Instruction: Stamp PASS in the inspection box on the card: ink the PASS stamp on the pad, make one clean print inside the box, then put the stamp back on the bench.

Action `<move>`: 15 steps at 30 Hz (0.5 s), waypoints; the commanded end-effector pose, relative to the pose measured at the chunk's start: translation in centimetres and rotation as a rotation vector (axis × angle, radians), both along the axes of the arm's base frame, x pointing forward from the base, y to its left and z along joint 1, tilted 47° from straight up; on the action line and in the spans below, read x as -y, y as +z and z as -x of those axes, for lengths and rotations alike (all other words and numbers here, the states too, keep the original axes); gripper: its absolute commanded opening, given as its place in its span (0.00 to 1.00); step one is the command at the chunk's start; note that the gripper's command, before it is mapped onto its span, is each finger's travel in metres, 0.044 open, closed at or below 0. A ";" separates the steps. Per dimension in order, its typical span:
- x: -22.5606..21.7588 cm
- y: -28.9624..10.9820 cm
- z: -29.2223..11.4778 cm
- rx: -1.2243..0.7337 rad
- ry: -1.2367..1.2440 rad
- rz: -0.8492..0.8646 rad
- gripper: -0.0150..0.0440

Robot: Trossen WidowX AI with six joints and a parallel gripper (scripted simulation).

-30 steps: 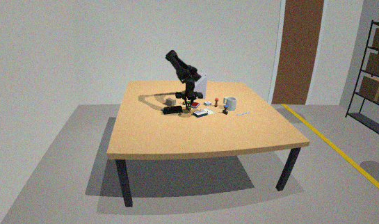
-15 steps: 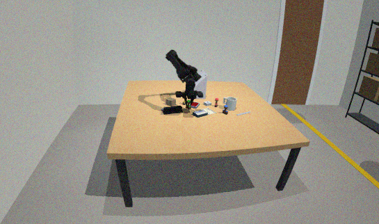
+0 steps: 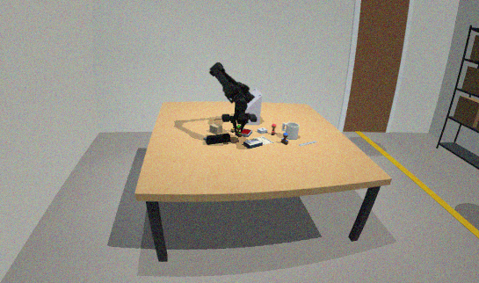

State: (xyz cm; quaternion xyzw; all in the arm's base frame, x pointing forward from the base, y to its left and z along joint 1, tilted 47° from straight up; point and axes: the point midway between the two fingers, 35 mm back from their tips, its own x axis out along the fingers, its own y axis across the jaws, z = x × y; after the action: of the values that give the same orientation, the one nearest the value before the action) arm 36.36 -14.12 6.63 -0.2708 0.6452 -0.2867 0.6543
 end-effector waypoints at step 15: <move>-0.6 0.7 0.0 0.003 -0.002 0.005 0.25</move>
State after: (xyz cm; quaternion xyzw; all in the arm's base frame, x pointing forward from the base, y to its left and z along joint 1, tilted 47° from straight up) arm 36.34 -13.56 7.11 -0.2709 0.6453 -0.2866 0.6543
